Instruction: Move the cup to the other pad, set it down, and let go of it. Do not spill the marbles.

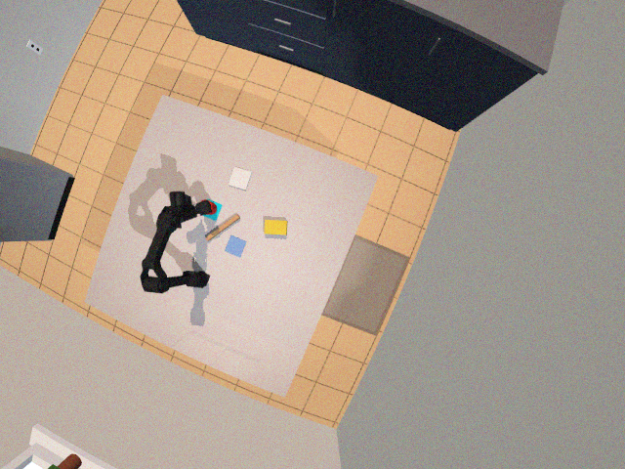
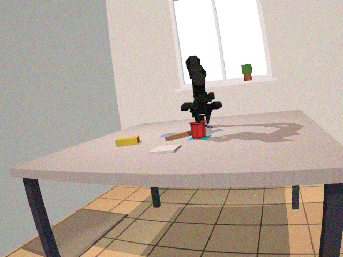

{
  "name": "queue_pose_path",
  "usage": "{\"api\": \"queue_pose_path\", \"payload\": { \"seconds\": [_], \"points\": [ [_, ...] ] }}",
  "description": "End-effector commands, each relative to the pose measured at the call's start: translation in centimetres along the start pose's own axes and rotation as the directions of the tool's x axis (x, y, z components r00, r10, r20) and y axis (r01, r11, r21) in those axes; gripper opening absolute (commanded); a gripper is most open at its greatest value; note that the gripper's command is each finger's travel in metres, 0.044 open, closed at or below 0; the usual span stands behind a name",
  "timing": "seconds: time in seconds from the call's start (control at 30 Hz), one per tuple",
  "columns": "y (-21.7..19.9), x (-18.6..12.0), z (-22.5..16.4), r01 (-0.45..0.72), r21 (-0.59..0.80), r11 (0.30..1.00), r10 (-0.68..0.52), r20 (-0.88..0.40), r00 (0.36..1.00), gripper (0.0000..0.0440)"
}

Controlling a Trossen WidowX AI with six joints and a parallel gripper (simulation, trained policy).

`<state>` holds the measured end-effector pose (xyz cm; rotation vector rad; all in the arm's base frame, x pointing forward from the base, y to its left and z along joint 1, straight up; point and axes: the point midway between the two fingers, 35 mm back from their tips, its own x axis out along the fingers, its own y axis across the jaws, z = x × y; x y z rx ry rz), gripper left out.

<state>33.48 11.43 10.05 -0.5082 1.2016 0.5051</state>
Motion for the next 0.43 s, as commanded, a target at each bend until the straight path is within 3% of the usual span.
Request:
{"api": "queue_pose_path", "payload": {
  "seconds": [0.0,0.23,0.4],
  "points": [
    [0.2,-1.3,0.0,-0.006,0.009,1.000,0.006,0.030,1.000,0.0199],
    [0.1,-3.5,0.5,0.001,0.022,1.000,-0.003,0.083,0.997,0.0233],
    [-0.3,-5.1,0.9,0.016,0.029,0.999,-0.020,0.123,0.992,0.0304]
  ]
}}
